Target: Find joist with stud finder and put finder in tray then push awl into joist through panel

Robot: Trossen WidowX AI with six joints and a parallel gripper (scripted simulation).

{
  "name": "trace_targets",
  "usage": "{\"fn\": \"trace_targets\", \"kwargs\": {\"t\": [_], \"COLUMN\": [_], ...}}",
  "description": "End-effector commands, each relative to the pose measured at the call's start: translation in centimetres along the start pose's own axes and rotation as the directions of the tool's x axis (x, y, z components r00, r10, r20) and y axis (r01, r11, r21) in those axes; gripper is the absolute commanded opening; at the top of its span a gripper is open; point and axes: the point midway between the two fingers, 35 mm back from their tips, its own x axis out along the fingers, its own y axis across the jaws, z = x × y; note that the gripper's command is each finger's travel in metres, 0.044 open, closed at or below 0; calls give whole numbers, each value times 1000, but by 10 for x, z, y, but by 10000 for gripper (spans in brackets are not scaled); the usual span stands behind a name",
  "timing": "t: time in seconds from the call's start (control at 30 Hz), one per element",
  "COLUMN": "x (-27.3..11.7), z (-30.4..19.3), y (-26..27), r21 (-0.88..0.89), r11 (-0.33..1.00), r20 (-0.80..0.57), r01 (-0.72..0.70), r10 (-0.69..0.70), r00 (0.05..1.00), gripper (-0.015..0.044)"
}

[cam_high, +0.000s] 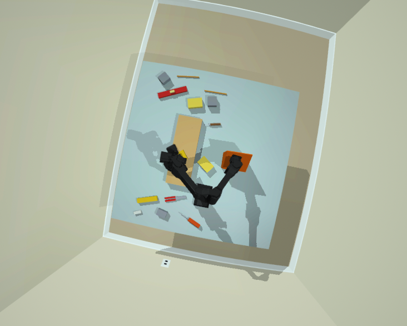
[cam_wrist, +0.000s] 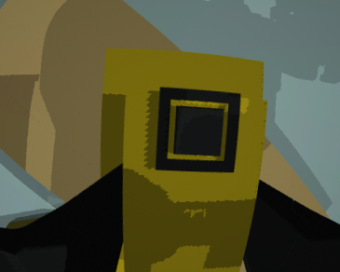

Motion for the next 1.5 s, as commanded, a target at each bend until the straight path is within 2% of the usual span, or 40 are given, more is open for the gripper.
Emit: {"fn": "trace_targets", "kwargs": {"t": [0.0, 0.7, 1.47], "x": [0, 1, -20], "z": [11, 28, -12], "y": [26, 169, 306], "r21": [-66, -411, -715], "r11": [998, 906, 669], "r20": [11, 29, 23], "r01": [-12, -102, -203], "r10": [13, 125, 314], "r00": [1000, 992, 949], "gripper": [0, 0, 0]}}
